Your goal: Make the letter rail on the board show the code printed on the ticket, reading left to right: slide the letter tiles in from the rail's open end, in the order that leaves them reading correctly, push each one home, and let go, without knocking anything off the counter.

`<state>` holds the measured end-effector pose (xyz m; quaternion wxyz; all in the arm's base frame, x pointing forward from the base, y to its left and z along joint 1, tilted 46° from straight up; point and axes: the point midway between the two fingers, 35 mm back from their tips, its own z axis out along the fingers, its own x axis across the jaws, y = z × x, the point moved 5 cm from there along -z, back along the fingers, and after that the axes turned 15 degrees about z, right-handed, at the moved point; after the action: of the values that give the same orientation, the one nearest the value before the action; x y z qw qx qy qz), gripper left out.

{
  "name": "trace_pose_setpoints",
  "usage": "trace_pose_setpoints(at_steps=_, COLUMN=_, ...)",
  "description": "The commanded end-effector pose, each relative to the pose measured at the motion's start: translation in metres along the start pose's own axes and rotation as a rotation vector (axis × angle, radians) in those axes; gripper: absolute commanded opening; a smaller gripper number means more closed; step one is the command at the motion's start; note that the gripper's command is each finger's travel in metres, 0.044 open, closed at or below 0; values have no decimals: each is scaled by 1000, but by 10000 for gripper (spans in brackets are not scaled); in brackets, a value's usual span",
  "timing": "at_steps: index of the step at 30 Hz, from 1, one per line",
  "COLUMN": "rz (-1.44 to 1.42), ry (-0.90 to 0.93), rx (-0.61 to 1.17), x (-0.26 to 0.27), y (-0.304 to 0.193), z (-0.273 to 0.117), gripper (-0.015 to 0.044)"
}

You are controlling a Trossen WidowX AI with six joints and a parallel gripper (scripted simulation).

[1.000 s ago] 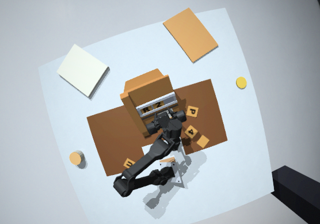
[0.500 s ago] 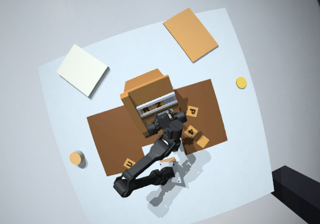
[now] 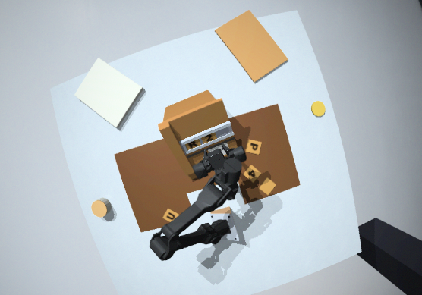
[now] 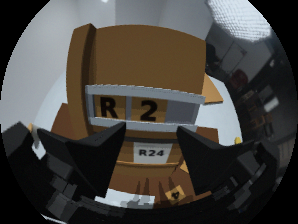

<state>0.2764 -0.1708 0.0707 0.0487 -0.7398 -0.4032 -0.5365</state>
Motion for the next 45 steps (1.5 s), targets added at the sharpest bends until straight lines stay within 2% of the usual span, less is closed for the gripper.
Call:
trace_pose_setpoints(at_steps=1, rz=-9, ry=3, rx=-3, x=1, y=3, z=-1, gripper=295)
trace_pose_setpoints(at_steps=14, rz=-9, ry=3, rx=-3, x=2, y=4, z=-1, gripper=295)
trace_pose_setpoints(at_steps=25, rz=0, ry=0, rx=0, x=1, y=2, z=-1, gripper=6)
trace_pose_setpoints(at_steps=37, rz=2, ry=-10, rx=14, x=-1, y=6, z=1, gripper=0)
trace_pose_setpoints(at_steps=45, rz=11, ry=-118, rx=225, x=-14, y=41, z=16, gripper=0)
